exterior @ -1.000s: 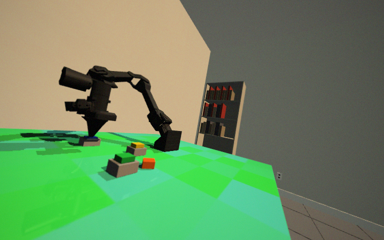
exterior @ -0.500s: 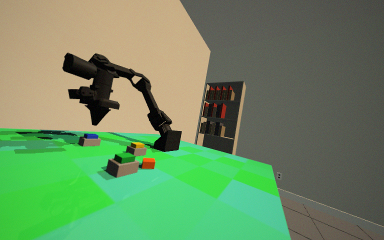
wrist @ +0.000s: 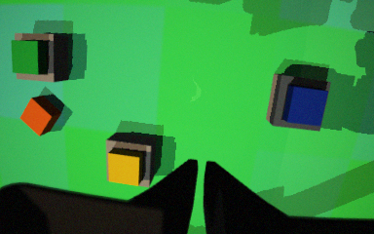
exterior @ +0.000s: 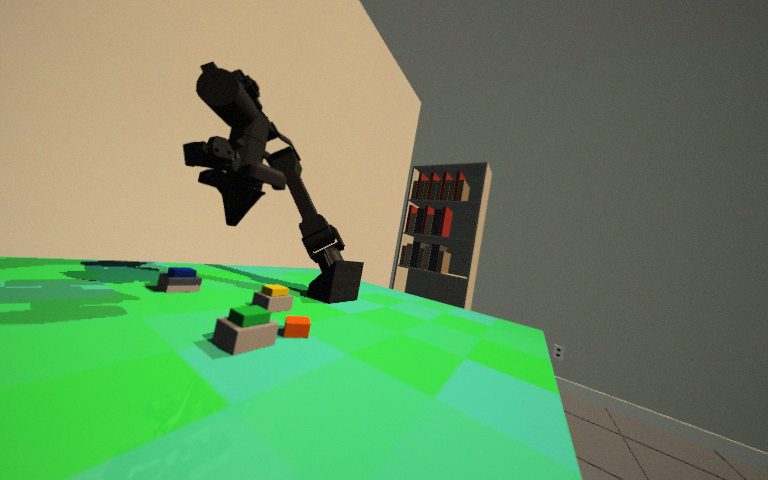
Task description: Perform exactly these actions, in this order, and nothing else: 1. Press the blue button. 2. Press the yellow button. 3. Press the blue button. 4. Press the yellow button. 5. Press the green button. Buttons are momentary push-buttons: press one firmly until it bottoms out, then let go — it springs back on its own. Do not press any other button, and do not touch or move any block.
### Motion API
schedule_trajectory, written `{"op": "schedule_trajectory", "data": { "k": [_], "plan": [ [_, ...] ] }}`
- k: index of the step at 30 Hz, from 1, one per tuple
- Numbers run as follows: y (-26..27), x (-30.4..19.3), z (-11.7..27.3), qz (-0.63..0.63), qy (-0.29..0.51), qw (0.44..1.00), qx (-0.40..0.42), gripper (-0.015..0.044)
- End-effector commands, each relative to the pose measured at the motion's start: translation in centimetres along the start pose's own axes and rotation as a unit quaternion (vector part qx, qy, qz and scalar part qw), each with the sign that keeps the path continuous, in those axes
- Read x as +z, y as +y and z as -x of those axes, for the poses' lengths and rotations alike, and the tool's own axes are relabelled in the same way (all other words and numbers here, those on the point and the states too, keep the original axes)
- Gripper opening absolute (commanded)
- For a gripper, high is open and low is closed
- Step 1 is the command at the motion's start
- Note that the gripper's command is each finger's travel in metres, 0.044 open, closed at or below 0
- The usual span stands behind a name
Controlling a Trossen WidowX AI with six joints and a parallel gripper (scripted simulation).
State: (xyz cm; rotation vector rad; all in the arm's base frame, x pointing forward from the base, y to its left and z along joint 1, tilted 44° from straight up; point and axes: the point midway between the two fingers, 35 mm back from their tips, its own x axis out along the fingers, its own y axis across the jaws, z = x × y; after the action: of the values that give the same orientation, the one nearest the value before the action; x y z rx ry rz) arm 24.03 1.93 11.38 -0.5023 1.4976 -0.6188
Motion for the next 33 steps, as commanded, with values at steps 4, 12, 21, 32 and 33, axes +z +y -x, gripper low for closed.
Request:
{"op": "schedule_trajectory", "data": {
  "k": [4,12,21,32,33],
  "plan": [
    [7.2,-5.8,-0.8,0.003,0.009,1.000,-0.016,0.0020],
    [7.3,-6.0,-5.3,0.002,0.008,1.000,-0.017,0.0020],
    [7.1,-6.1,-7.4,0.002,0.008,1.000,-0.018,0.0020],
    [7.0,-6.1,-9.2,0.002,0.008,1.000,-0.018,0.0020],
    [7.0,-6.1,-9.3,0.002,0.008,1.000,-0.018,0.0020]
  ]
}}
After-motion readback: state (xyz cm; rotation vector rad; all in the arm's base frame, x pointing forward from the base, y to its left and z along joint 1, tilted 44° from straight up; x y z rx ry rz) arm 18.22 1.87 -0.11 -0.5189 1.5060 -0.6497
